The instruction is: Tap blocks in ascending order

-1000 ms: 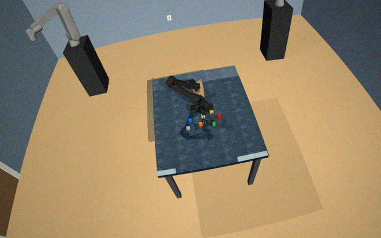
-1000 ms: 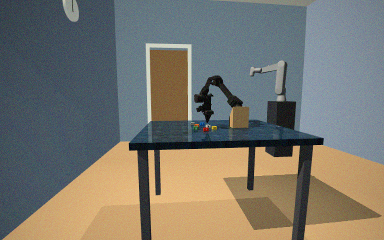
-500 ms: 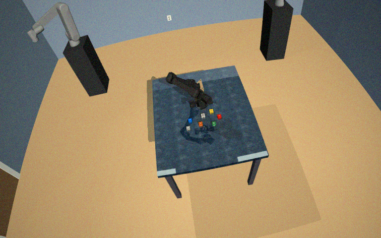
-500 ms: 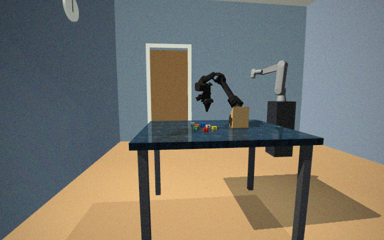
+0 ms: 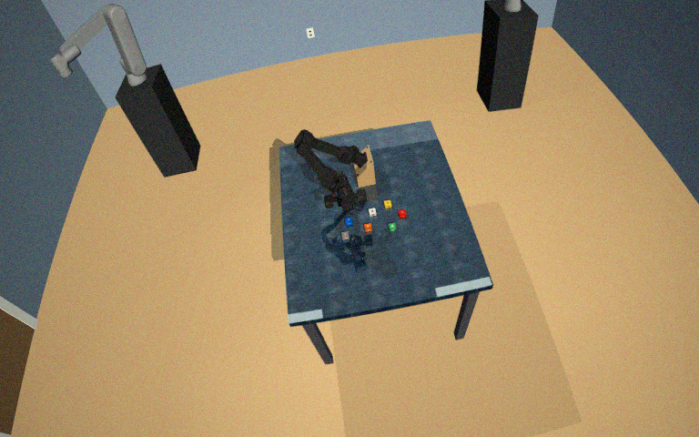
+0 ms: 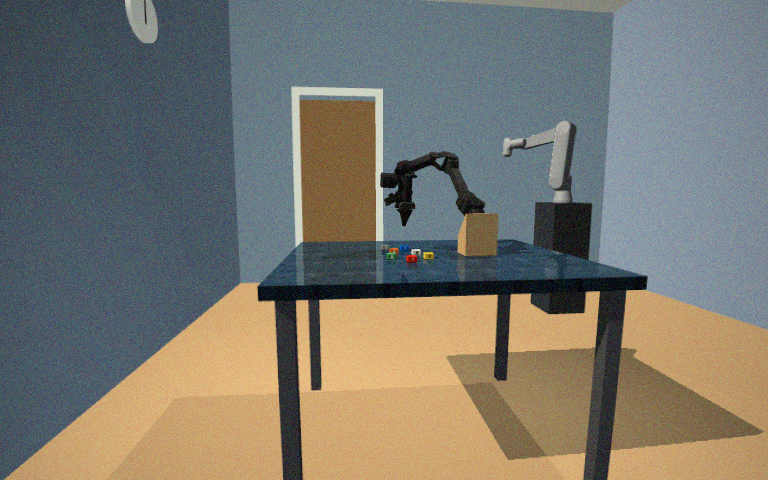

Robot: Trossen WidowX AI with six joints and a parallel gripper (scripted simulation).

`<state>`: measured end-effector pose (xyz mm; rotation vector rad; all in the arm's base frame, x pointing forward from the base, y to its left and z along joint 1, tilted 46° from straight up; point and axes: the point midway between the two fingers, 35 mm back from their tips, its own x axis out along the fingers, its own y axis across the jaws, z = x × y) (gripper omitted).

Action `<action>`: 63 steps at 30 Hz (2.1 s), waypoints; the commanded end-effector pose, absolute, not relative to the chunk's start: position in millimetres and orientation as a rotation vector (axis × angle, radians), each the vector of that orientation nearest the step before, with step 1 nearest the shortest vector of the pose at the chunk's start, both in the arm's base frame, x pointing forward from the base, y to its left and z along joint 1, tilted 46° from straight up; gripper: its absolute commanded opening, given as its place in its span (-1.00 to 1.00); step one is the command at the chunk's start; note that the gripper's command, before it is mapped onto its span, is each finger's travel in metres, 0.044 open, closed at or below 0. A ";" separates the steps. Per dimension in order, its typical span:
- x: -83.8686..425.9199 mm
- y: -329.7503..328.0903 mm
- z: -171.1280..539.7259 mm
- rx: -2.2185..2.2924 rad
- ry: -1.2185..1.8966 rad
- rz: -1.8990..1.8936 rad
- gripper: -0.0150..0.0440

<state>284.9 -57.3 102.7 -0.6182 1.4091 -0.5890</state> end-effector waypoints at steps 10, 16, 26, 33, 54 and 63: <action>278.3 -105.5 61.3 -0.635 1.436 -0.606 -0.42; 278.8 -112.3 54.6 -0.636 1.436 -0.606 -0.42; 279.0 -123.1 44.7 -0.637 1.436 -0.607 -0.42; 280.8 -115.5 53.0 -0.631 1.428 -0.609 -0.42; 305.7 -17.4 100.0 -0.637 1.435 -0.591 -0.42; 338.8 12.5 65.5 -0.628 1.435 -0.600 -0.42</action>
